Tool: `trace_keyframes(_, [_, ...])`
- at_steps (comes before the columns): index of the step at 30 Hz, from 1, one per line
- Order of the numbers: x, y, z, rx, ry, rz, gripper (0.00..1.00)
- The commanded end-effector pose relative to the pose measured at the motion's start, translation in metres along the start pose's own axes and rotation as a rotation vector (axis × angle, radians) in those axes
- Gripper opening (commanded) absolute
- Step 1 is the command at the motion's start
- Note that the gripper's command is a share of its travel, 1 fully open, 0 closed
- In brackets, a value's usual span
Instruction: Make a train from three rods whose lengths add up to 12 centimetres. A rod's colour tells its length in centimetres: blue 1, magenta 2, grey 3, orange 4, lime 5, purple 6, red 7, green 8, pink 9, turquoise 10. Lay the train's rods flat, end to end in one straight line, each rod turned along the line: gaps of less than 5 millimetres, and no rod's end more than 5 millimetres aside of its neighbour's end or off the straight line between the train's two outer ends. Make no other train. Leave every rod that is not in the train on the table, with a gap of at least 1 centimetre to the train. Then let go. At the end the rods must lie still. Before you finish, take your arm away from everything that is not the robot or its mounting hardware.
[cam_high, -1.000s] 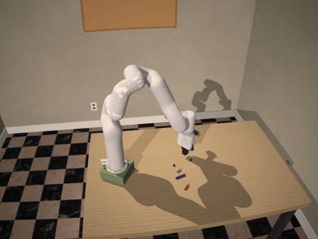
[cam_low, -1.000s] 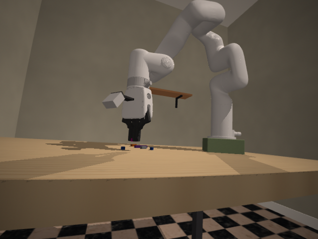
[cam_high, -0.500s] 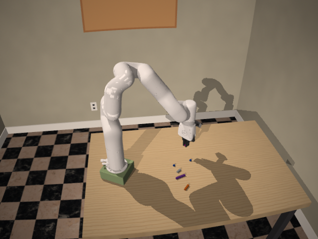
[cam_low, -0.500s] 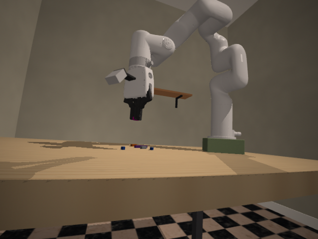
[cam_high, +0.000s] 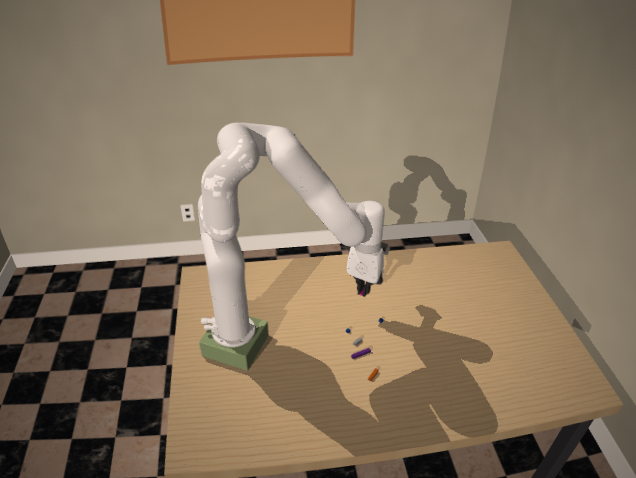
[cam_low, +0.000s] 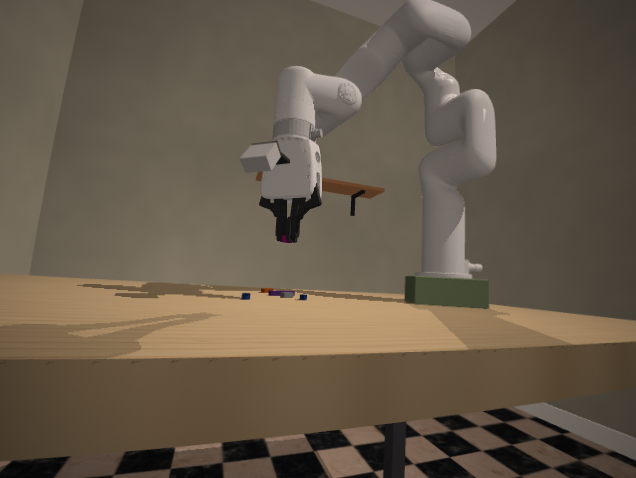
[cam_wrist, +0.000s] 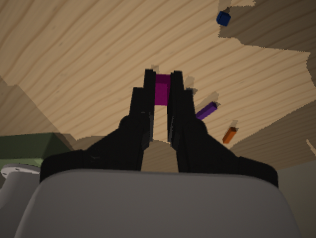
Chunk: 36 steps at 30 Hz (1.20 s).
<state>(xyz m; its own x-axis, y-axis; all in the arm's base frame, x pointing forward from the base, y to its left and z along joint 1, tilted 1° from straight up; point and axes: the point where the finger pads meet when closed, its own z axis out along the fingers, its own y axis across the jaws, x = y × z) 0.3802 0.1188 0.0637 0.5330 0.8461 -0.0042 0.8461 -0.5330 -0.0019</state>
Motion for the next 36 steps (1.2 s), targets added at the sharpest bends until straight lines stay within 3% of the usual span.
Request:
trace_keyframes(1, [-0.019,-0.014,-0.002,-0.001,0.015,-0.167,0.04])
trace_keyframes(22, [-0.027,-0.020,0.002,-0.001,0.015,-0.234,0.04])
trace_keyframes(29, [-0.027,-0.020,0.014,-0.001,0.015,-0.234,0.04])
trace_keyframes(36, [-0.027,-0.020,0.043,-0.001,0.015,-0.234,0.04])
